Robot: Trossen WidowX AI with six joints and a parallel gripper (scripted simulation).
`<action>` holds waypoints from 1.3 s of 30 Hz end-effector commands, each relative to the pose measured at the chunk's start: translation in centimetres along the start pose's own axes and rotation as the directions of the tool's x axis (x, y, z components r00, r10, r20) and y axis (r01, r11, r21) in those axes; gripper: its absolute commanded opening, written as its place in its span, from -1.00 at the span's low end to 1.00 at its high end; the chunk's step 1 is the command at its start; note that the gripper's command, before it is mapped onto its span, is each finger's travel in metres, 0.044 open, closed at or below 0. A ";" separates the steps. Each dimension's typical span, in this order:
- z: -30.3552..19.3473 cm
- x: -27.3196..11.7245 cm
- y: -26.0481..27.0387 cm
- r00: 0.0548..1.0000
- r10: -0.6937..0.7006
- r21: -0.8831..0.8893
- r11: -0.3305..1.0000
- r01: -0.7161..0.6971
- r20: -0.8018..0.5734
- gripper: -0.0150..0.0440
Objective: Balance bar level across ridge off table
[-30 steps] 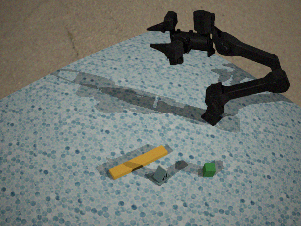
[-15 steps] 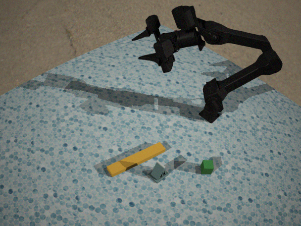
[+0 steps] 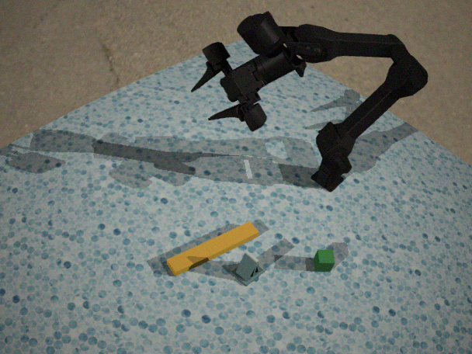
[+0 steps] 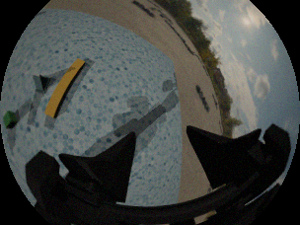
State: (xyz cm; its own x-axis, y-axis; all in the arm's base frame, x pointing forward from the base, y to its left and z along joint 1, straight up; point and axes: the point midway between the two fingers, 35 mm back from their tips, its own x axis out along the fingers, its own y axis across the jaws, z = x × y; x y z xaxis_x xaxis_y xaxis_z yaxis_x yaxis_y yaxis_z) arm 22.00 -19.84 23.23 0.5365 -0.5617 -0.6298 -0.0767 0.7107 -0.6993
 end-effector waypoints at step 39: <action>10.3 4.0 13.5 0.776 0.605 0.479 0.742 -0.469 -0.177 0.58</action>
State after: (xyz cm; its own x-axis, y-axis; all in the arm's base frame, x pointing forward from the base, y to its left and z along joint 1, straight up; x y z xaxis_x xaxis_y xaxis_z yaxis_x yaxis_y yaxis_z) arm 31.19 -9.22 15.24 0.2562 -0.1097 -0.9604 0.0660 0.9932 -0.0958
